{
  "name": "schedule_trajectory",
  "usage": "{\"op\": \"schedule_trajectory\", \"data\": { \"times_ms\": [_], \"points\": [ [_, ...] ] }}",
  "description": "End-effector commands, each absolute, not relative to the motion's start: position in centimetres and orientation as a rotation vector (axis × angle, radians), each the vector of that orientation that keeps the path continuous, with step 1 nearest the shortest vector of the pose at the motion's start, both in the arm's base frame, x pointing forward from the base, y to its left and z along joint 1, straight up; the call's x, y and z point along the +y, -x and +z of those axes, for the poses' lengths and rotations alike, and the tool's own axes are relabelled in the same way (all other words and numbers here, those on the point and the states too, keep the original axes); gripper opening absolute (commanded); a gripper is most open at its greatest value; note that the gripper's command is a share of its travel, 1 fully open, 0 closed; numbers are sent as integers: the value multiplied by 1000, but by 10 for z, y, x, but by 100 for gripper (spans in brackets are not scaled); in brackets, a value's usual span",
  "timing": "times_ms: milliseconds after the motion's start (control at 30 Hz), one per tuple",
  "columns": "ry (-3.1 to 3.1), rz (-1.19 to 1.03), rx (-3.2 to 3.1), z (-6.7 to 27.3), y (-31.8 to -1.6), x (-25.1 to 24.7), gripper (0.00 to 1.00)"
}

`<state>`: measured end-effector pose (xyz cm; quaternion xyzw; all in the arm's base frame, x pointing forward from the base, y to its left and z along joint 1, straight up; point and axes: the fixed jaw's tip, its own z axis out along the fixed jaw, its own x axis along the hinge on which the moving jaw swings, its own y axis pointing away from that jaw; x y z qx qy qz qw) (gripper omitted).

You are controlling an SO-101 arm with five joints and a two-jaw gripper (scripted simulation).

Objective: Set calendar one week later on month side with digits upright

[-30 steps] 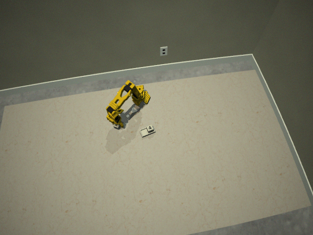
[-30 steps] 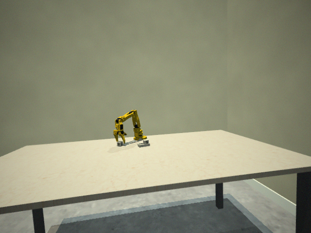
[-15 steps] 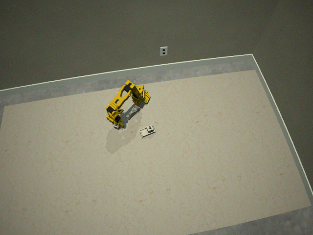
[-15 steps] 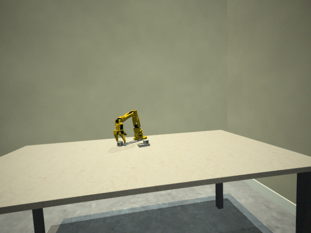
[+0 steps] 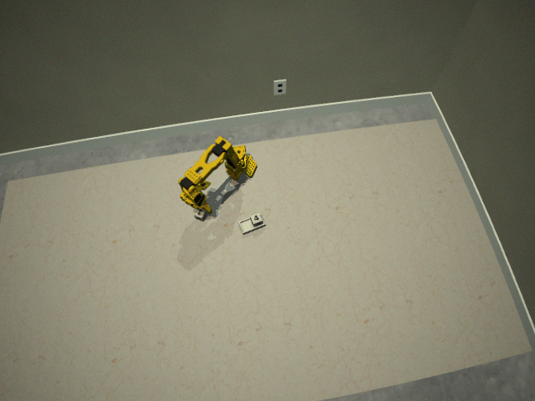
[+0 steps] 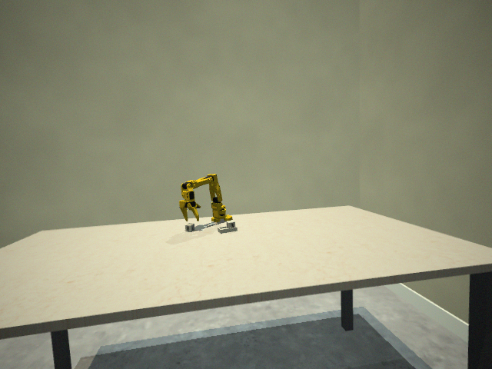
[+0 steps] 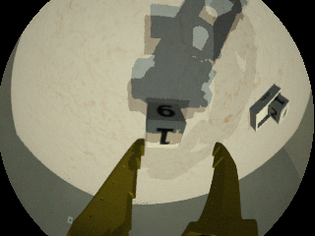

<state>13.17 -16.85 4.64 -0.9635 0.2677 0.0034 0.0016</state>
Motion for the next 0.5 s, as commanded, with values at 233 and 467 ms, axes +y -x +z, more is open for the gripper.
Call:
{"op": "schedule_trajectory", "data": {
  "times_ms": [233, 467],
  "points": [
    [3062, -83, 845, 83, -133, -173, 36],
    [3062, -83, 845, 83, -133, -173, 36]
  ]
}}
